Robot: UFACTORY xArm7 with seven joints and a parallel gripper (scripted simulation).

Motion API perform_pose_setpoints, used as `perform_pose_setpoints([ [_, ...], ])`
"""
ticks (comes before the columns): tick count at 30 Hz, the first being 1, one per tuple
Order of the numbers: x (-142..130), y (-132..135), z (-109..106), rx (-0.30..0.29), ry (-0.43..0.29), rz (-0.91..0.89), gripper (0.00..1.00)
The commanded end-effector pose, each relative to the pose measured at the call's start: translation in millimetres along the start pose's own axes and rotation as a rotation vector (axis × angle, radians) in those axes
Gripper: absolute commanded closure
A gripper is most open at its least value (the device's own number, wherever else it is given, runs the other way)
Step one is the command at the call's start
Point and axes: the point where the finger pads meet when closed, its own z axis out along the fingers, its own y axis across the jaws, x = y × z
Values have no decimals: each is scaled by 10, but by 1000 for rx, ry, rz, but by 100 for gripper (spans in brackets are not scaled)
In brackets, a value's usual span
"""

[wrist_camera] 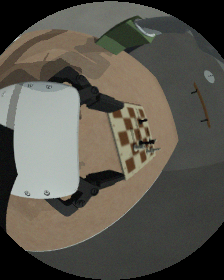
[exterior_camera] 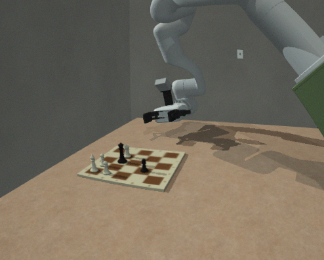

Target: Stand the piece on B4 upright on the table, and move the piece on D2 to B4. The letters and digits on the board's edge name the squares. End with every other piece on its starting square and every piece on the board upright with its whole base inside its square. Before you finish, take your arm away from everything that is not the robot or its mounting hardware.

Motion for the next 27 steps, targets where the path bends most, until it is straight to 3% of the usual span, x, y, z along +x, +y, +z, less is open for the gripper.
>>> perform_pose_setpoints([
  [1,8,5,-10,0,-2,-2,0],
  [13,64,-2,-10,0,-2,-2,0],
  [27,838,-112,-11,0,-2,-2,0],
])
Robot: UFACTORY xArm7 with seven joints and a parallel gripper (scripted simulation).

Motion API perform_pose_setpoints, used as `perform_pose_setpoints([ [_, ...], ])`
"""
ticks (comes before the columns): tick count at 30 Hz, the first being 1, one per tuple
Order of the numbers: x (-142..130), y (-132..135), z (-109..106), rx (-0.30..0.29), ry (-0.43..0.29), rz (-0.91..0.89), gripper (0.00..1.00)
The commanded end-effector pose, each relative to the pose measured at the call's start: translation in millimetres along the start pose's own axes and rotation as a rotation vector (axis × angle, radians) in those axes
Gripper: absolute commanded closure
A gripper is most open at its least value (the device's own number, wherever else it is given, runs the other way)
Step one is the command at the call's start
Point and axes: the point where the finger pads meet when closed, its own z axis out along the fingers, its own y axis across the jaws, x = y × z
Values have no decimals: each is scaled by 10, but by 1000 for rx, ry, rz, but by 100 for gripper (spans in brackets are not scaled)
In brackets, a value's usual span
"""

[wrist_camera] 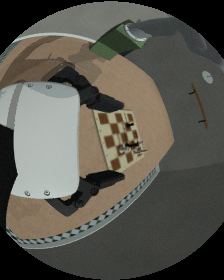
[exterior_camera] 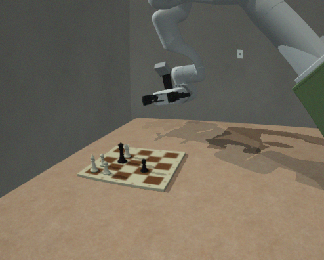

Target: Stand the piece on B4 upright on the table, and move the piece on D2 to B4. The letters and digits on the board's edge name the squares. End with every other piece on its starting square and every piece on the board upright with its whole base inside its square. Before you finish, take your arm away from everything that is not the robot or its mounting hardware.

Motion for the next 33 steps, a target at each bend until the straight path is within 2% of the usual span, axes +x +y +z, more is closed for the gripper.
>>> perform_pose_setpoints([
  [1,252,-35,-11,-1,-6,-1,0],
  [12,276,-38,-6,-2,-7,0,0],
  [19,271,-50,41,-21,-36,14,0],
  [23,260,-91,140,-63,-97,46,0],
  [26,247,-134,263,-113,-173,84,0],
  [33,231,-197,425,-180,-271,134,0],
])
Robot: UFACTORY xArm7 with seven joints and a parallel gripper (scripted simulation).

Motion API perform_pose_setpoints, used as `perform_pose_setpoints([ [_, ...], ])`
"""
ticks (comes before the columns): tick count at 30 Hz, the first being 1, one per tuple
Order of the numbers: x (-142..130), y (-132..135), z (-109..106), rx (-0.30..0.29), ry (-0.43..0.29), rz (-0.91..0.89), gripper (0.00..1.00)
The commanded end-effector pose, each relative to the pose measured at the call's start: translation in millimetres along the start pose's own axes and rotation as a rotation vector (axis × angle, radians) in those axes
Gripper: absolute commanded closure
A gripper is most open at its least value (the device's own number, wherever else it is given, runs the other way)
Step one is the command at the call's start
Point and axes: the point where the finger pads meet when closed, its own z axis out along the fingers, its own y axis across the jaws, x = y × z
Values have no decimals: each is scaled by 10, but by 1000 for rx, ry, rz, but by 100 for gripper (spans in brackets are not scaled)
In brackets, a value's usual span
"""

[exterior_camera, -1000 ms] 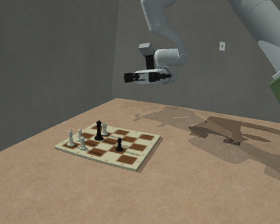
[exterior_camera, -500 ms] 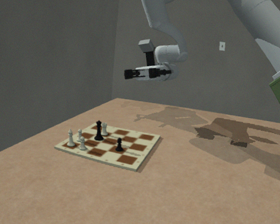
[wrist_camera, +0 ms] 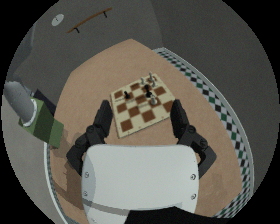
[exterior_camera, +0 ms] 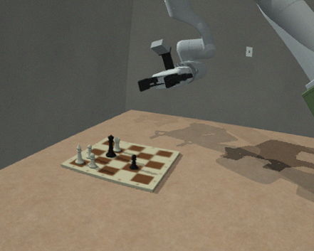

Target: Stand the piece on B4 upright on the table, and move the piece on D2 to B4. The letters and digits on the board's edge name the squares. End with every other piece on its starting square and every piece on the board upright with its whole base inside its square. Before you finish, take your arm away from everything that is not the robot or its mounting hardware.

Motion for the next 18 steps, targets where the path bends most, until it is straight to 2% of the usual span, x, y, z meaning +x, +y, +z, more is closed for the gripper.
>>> perform_pose_setpoints([
  [1,12,-69,170,-88,-136,55,0],
  [3,12,-69,170,-88,-136,55,0],
  [4,12,-108,230,-115,-174,76,0],
  [6,12,-108,230,-115,-174,76,0],
  [7,16,-130,294,-141,-213,94,0],
  [9,16,-130,294,-141,-213,94,0],
  [12,18,-203,420,-196,-293,137,0],
  [14,18,-203,420,-196,-293,137,0],
  [15,22,-229,490,-224,-334,157,0],
  [17,22,-229,490,-224,-334,157,0],
  [18,21,-272,550,-253,-376,180,0],
])
